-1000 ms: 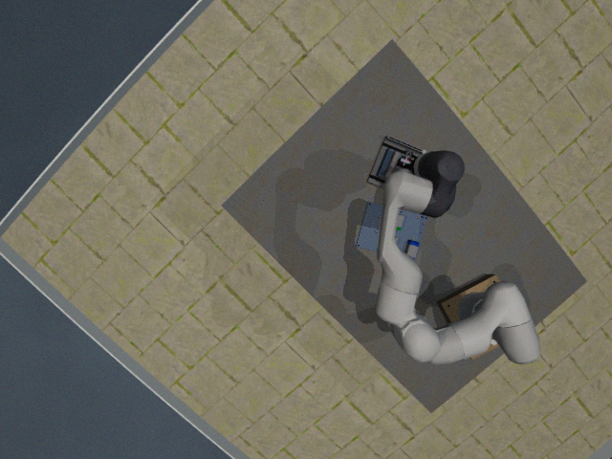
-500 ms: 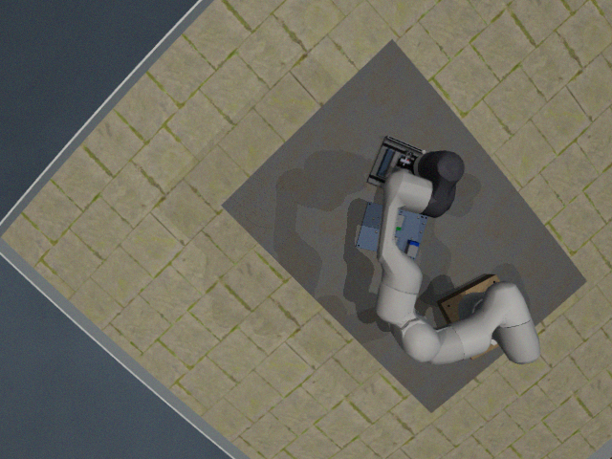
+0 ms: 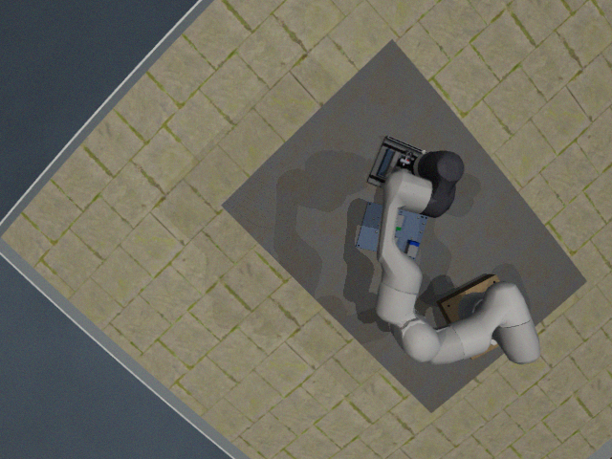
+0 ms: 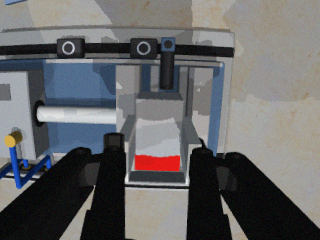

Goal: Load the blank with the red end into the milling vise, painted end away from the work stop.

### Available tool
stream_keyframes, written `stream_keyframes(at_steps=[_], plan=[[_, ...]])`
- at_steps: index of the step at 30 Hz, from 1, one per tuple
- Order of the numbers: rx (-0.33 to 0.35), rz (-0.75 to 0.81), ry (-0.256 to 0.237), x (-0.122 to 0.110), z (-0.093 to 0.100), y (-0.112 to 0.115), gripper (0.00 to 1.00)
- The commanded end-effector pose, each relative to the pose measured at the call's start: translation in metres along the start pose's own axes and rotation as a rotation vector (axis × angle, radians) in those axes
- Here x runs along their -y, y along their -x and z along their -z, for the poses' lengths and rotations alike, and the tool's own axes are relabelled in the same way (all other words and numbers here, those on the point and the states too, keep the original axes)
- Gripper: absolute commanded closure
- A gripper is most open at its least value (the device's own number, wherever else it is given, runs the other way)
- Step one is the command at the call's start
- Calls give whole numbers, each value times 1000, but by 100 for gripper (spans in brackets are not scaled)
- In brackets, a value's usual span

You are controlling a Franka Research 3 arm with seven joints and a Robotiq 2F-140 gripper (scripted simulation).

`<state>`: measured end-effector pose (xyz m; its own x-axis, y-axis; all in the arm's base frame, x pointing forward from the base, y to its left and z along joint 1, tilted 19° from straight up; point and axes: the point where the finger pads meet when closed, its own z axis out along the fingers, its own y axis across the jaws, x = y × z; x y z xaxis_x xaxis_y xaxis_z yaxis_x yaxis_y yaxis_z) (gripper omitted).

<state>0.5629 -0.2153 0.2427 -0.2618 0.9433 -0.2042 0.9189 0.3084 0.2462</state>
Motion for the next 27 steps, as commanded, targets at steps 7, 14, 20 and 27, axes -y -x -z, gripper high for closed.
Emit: stream_keyframes(at_steps=[7,14,20,27], plan=[[3,5,3,-1,-1,1,100],[3,5,3,-1,-1,1,100],[1,2,1,-1,-1,0,100],[3,5,3,-1,-2,0,100]])
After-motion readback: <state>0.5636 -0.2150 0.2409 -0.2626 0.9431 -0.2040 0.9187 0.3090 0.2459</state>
